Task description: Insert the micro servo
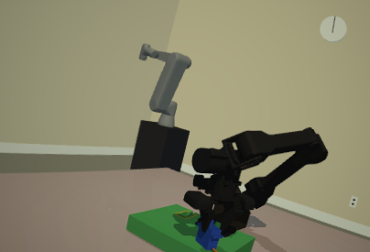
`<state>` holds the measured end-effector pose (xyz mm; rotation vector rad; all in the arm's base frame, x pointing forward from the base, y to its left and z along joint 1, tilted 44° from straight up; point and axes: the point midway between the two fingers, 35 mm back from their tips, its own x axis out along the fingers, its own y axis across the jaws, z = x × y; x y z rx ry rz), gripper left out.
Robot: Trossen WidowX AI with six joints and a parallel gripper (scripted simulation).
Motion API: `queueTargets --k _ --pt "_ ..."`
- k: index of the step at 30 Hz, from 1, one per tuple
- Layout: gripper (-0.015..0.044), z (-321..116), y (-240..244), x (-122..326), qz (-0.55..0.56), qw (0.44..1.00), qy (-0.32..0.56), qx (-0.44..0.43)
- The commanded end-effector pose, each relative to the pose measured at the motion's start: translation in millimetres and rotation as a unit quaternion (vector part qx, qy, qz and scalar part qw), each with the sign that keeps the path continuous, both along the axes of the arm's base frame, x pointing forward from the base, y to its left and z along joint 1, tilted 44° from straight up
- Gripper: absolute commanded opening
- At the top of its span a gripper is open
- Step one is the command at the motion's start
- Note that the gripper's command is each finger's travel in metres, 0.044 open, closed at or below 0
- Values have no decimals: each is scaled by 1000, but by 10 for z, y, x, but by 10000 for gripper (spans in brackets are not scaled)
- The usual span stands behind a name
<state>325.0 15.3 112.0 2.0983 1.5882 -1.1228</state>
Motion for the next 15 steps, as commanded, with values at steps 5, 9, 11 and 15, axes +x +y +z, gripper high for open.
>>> queueTargets --k 5,9,11,15 --pt "85 14 5 4 -2 1000 -2 1" --pt "39 20 0 4 -2 1000 -2 1" --pt "0 48 -29 2 -2 1000 -2 1" --pt "0 167 -135 -29 -2 1000 -2 0"
